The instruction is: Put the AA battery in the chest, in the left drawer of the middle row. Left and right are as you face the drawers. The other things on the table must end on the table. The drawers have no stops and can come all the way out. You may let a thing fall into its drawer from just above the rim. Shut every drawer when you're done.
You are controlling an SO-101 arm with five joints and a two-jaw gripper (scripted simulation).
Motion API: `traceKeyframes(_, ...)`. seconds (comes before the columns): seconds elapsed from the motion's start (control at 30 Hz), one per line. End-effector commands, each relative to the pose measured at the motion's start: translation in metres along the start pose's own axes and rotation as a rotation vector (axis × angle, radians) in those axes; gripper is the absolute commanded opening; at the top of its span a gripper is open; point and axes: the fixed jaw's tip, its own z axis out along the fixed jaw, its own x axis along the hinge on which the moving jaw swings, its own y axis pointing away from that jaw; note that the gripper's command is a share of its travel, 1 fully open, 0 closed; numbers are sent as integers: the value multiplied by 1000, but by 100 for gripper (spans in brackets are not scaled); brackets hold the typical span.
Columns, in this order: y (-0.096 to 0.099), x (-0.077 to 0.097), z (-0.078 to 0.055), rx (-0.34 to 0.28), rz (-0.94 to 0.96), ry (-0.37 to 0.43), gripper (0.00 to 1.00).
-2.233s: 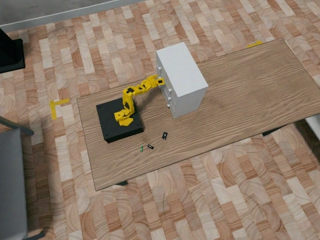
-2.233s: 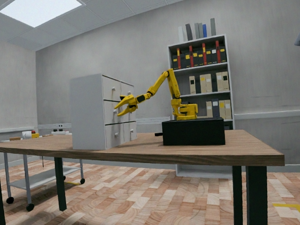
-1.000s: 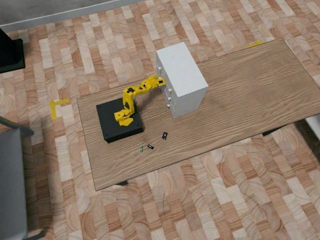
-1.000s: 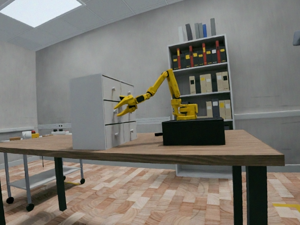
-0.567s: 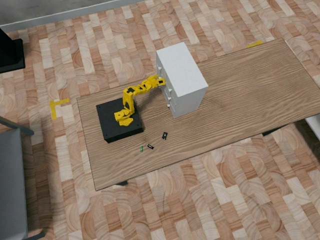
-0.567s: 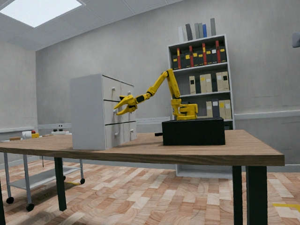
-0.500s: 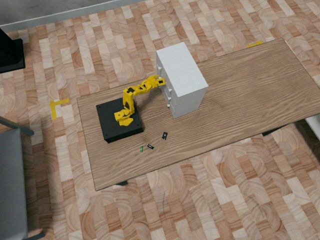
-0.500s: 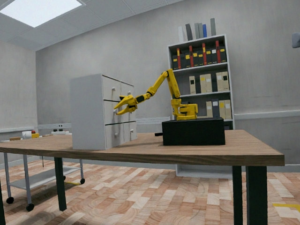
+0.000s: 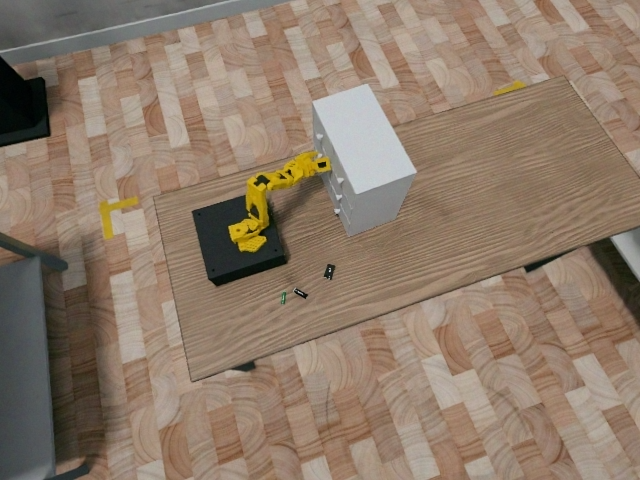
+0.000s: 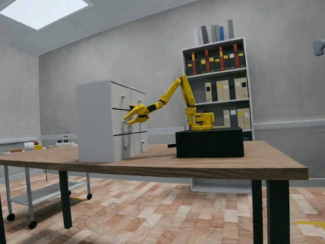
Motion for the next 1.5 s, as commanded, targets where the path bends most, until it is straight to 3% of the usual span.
traceKeyframes(0.0,4,-4,0,-19,14,-13,4)
traceKeyframes(0.8,4,-4,0,-19,14,-13,0)
traceKeyframes(1.47,1,8,-9,-33,2,5,0)
